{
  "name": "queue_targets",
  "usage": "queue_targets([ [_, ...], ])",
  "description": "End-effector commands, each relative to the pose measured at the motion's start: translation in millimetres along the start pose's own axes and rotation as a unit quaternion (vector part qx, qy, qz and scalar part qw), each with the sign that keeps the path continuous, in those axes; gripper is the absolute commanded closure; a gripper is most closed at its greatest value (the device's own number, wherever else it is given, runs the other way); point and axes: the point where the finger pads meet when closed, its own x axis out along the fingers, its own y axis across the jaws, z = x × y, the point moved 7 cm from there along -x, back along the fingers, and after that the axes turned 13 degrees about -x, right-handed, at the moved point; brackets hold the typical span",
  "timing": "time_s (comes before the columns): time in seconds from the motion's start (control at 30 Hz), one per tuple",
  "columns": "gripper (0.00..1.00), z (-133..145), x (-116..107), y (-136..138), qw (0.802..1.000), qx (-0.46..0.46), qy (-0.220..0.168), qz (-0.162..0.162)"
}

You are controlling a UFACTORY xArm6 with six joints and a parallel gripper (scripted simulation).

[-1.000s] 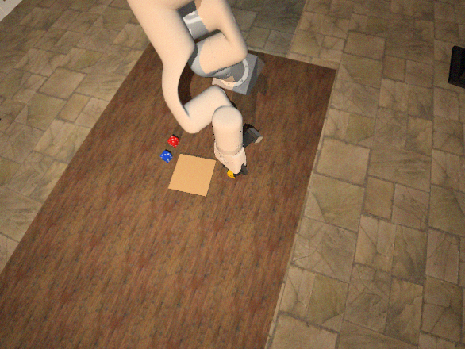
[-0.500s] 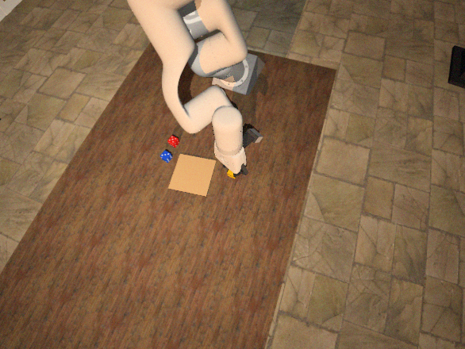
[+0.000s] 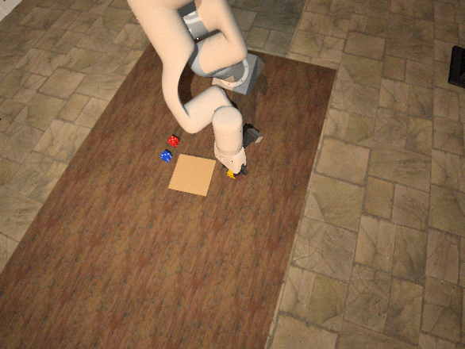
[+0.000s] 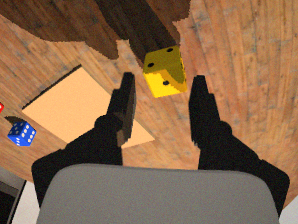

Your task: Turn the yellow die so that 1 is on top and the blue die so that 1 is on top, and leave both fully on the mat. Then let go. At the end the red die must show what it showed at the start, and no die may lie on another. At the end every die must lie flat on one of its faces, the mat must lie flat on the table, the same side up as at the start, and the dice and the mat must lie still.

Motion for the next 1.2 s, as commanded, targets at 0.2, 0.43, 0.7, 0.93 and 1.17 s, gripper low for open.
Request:
queue_targets([
  [0.2, 0.53, 0.9, 3.5, 0.5, 1.000, 0.000, -0.001, 0.001],
  [0.43, 0.53, 0.9, 16.8, 0.5, 1.000, 0.000, -0.001, 0.001],
  [0.7, 0.53, 0.9, 28.4, 0.5, 1.000, 0.000, -0.001, 0.001],
  [0.93, 0.53, 0.9, 33.5, 0.6, 1.000, 0.000, -0.001, 0.001],
  [1.17, 0.53, 0.9, 33.6, 0.6, 1.000, 0.000, -0.001, 0.001],
])
